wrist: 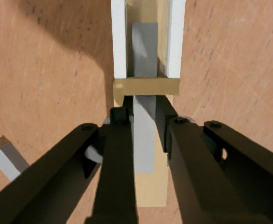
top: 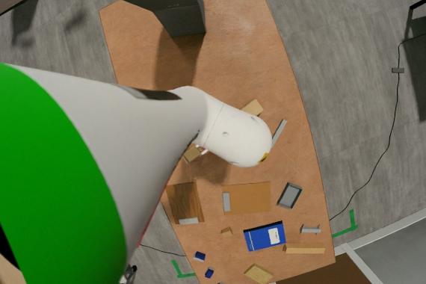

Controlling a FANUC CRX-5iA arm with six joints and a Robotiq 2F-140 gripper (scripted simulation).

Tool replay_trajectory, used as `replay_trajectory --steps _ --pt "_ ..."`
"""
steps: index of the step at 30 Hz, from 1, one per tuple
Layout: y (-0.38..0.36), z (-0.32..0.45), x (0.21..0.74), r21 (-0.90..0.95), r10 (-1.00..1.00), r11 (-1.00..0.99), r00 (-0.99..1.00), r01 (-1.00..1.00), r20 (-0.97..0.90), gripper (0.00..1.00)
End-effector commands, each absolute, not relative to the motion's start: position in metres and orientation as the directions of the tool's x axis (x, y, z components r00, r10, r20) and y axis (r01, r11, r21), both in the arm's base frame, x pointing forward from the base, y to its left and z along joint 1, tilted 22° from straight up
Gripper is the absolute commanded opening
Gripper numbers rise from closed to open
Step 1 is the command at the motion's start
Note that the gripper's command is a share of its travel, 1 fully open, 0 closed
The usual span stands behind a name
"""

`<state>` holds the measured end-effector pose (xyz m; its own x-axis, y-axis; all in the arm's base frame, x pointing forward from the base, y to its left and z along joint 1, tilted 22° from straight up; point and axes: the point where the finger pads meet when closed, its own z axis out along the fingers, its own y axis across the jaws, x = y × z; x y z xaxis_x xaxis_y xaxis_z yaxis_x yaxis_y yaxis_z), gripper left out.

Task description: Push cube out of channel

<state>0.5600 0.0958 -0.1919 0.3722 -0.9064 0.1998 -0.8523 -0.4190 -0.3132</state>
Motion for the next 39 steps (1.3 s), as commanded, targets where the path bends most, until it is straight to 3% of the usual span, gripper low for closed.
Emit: replay_trajectory --steps 1,39 --pt "0.0959 -0.1913 0.5604 -0.314 -0.906 -0.419 0.372 -0.852 0.200 0.30" --pt "0.0963 -0.1843 0.5576 -0.314 -0.906 -0.419 0.372 -0.852 0.200 0.30"
